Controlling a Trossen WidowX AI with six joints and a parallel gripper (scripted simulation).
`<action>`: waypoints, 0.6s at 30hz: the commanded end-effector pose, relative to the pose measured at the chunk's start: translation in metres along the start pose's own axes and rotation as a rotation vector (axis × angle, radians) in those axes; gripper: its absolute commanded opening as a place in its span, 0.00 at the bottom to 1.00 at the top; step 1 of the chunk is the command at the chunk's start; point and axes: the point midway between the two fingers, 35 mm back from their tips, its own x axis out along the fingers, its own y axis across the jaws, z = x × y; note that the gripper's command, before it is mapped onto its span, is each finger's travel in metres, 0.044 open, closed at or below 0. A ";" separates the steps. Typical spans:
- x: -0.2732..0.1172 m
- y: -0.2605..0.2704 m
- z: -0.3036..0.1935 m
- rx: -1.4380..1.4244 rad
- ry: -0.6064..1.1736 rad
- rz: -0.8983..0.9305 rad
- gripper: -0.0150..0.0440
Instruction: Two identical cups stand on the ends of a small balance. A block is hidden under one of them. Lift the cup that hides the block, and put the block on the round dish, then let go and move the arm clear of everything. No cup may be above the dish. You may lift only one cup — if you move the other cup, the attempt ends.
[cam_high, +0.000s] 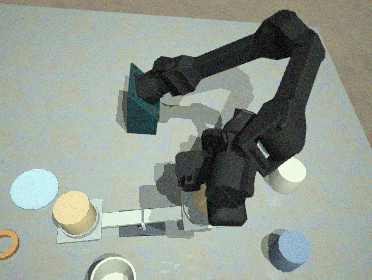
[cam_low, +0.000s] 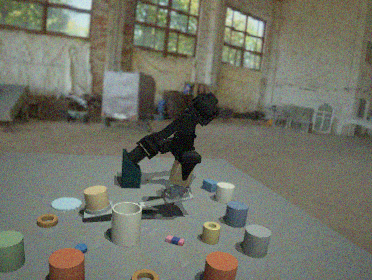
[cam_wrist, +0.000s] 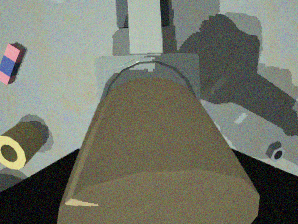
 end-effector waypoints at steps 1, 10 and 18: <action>-0.008 0.001 0.000 -0.001 0.002 0.008 0.25; -0.019 -0.001 -0.001 0.005 0.005 0.009 0.25; -0.030 -0.003 -0.002 0.010 0.008 0.010 0.25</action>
